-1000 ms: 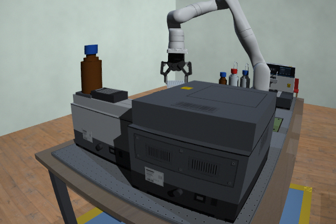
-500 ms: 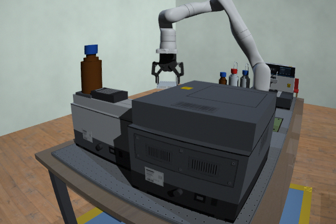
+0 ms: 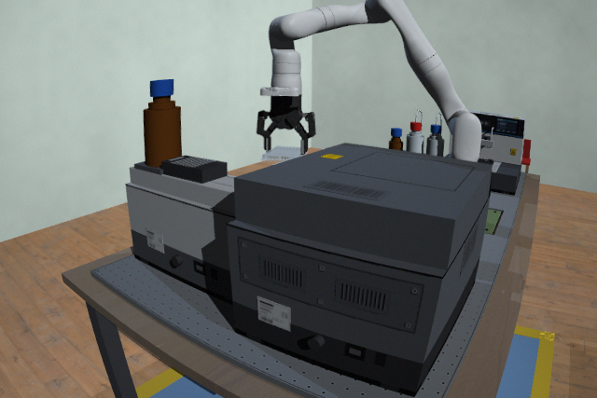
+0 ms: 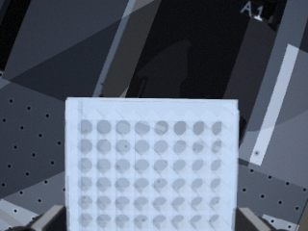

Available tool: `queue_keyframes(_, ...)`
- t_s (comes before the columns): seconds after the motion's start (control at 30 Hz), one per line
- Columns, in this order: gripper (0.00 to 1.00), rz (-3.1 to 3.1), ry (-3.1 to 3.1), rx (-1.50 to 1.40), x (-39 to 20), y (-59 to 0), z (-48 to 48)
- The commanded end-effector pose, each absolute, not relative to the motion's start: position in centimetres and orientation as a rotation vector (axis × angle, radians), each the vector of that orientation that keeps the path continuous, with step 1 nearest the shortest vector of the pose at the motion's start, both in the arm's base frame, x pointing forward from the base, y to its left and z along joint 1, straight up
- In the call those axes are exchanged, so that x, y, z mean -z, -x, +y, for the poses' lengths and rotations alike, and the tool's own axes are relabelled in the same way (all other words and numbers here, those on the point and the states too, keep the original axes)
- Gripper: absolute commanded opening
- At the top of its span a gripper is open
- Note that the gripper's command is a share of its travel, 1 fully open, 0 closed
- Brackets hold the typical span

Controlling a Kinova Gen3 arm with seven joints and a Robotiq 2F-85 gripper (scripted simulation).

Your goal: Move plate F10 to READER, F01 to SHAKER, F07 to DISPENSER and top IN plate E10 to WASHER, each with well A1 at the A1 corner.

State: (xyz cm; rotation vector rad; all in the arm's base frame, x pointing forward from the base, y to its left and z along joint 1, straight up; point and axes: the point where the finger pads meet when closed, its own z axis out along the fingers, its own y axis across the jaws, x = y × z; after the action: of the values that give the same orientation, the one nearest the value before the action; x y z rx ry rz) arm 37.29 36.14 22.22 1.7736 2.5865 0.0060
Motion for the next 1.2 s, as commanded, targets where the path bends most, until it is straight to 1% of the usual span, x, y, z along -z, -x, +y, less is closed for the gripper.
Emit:
queue_keyframes(0.0,0.94,2.572,-1.793,-0.007,-22.3,-37.4,37.2)
queue_keyframes(1.17,0.94,2.258,-2.177,-0.009,-22.4,-37.8,47.5)
